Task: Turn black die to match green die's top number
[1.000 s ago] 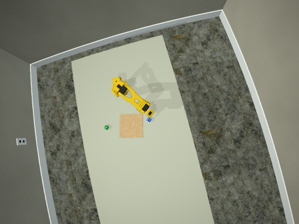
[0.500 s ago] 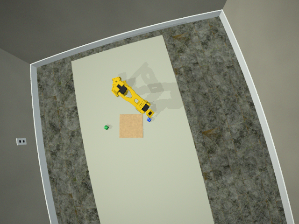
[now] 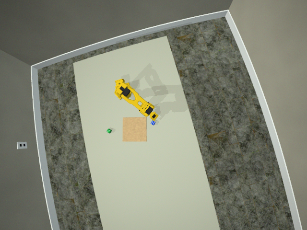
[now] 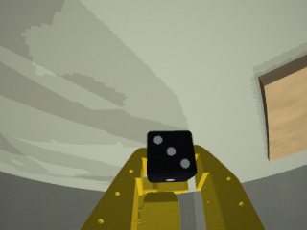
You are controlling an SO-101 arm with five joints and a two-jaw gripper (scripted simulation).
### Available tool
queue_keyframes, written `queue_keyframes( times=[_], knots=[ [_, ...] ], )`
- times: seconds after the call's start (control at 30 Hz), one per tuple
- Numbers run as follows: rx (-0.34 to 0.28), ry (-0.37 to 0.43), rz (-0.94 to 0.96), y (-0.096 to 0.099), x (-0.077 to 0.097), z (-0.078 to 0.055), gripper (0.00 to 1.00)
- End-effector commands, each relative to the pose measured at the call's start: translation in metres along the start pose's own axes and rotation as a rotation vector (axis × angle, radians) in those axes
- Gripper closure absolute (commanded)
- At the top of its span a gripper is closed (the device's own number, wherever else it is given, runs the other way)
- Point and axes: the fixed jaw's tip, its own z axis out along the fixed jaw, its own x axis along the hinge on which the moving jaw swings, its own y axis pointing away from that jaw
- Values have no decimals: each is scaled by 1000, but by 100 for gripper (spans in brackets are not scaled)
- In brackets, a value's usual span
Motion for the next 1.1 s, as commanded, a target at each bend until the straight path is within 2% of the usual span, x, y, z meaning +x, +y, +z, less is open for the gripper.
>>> queue_keyframes(
  times=[0.0,0.27,0.33,0.5,0.63,1.07],
  knots=[
    [-4,-81,0,0,-4,-12,100],
    [-8,-240,1,0,4,-34,100],
    [-8,-240,1,0,4,-34,100],
    [-11,-351,2,0,11,-47,100],
    [-12,-409,2,0,15,-52,100],
    [-13,-431,2,0,17,-54,100]
  ],
)
